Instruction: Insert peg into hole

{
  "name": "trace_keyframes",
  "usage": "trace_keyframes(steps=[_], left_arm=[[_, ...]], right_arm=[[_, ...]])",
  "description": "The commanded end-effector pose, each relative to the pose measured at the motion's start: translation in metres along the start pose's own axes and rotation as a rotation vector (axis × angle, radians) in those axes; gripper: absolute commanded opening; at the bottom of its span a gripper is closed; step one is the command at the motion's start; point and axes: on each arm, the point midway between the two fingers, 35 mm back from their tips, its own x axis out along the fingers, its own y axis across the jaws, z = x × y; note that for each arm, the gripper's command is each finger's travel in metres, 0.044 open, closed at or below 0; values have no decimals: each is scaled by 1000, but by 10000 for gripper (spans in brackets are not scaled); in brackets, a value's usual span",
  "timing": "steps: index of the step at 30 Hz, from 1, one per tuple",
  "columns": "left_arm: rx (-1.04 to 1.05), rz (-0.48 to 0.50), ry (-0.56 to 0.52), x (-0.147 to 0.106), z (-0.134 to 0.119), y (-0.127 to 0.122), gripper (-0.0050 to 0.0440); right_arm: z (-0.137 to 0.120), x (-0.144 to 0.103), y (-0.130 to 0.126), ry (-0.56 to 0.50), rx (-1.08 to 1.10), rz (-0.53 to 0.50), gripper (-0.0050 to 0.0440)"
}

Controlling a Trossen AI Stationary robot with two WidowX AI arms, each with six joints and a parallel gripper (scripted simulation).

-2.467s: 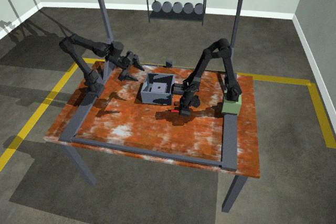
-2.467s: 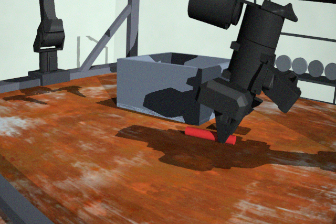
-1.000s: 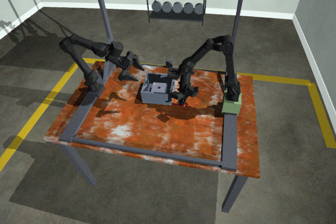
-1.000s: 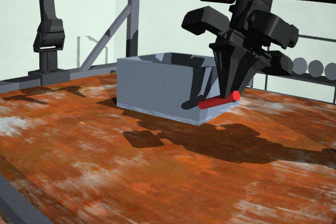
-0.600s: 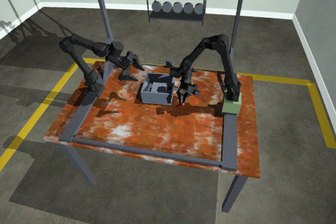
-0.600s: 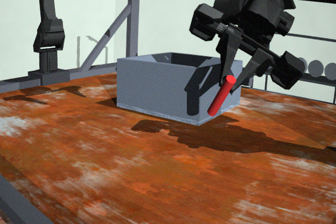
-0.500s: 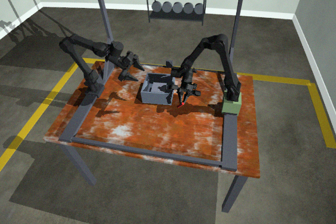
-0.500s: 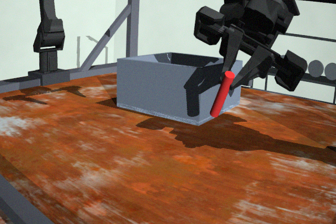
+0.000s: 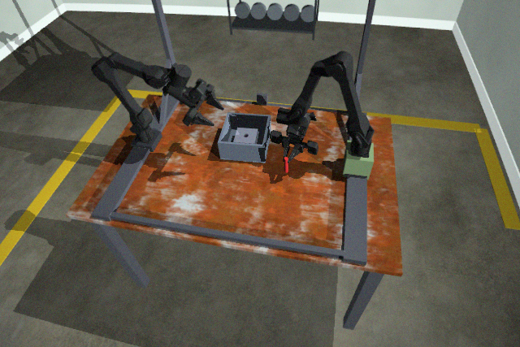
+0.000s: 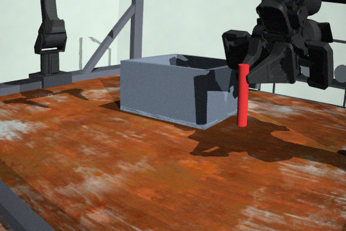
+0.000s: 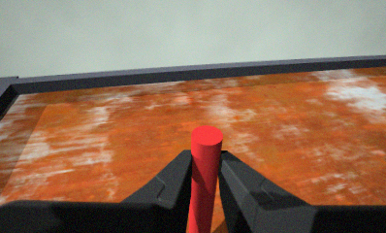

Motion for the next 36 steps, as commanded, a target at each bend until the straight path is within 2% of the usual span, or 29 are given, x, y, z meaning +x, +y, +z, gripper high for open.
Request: trace_keyframes(steps=[1, 9, 13, 17, 25, 36], left_arm=[[114, -45, -27, -1, 2, 9, 25], [272, -63, -53, 1, -1, 11, 25], [246, -78, -55, 0, -1, 3, 25], [250, -45, -50, 2, -3, 6, 25], [252, -45, -51, 2, -2, 8, 25], [251, -47, -51, 5, -18, -13, 25]], right_arm=[[8, -5, 0, -24, 1, -1, 440], [8, -5, 0, -24, 1, -1, 440], [8, -5, 0, -24, 1, -1, 440], [8, -5, 0, -24, 1, -1, 440], [8, -5, 0, -24, 1, -1, 440], [8, -5, 0, -24, 1, -1, 440]])
